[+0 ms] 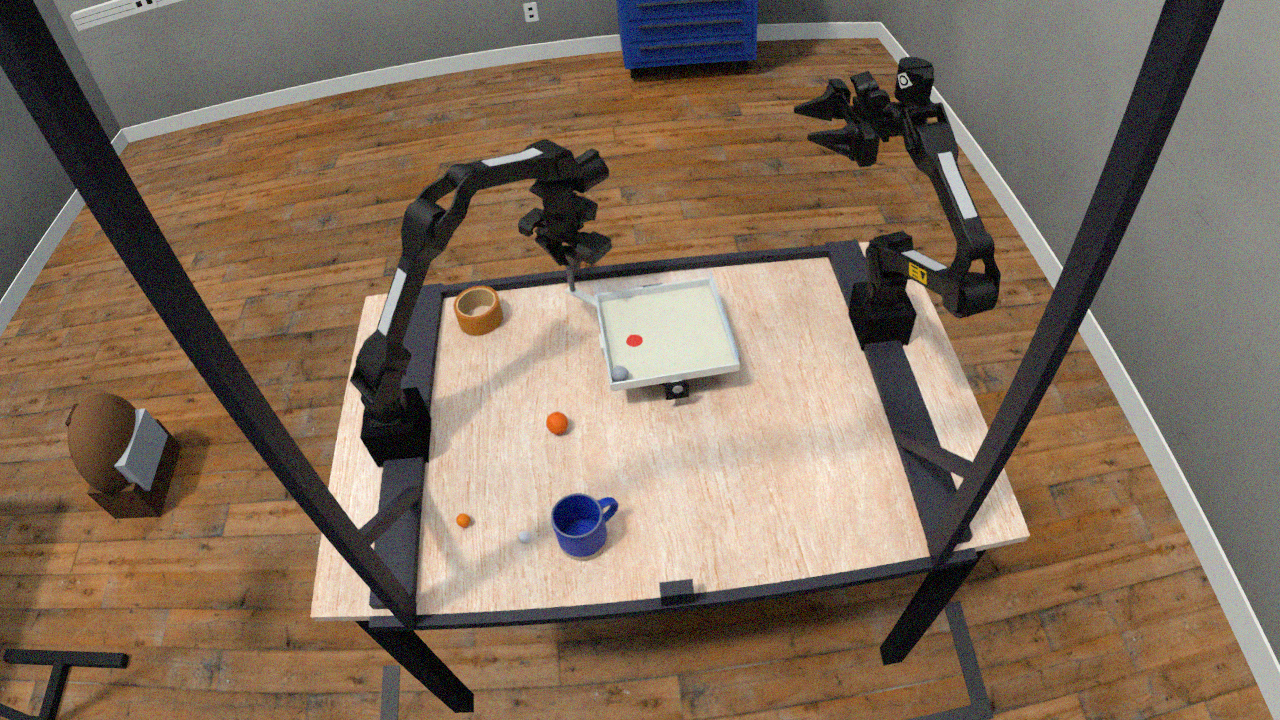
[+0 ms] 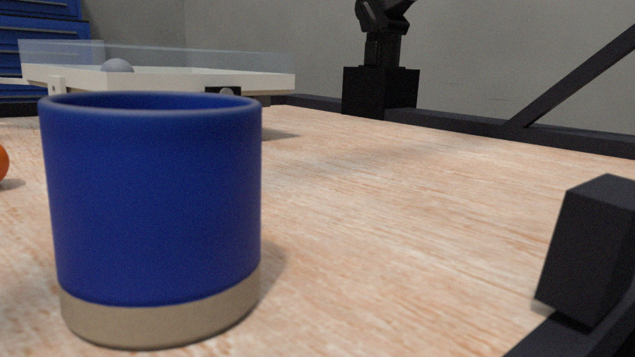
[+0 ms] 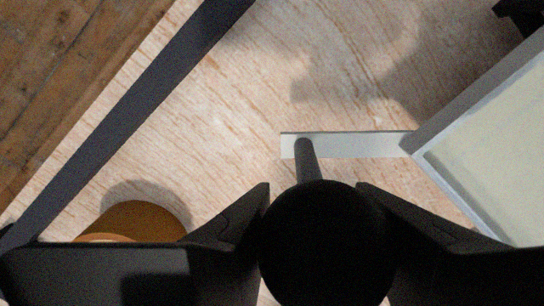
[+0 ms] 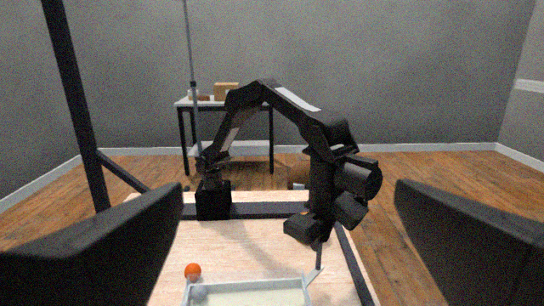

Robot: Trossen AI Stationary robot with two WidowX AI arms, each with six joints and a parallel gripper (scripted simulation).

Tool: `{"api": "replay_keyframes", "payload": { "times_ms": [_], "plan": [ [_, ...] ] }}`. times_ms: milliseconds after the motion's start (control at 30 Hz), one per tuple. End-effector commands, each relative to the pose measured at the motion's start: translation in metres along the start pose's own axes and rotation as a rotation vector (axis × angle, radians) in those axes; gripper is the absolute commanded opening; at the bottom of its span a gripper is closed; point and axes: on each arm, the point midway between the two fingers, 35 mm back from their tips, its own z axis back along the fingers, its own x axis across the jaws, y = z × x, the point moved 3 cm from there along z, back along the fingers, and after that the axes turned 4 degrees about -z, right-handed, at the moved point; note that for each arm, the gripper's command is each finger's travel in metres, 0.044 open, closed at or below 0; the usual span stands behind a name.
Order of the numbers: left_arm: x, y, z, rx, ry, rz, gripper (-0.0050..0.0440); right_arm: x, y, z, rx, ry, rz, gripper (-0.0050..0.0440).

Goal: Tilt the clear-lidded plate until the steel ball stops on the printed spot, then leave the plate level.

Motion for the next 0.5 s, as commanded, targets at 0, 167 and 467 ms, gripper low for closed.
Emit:
{"api": "replay_keyframes", "payload": {
  "times_ms": [0, 167, 467],
  "plan": [
    [0.0029, -0.0072, 0.0148, -0.057, -0.005, 0.005, -0.0050, -0.0019, -0.0016, 0.0000, -0.001, 0.002, 0.003, 0.0400],
    [0.0028, -0.0078, 0.0145, -0.057, -0.005, 0.005, -0.0050, -0.0019, -0.0016, 0.0000, -0.001, 0.002, 0.003, 0.0400],
    [0.0028, -0.0083, 0.0126, -0.053, -0.005, 0.005, -0.0050, -0.0019, -0.0016, 0.0000, -0.001, 0.002, 0.003, 0.0400]
  ]
}}
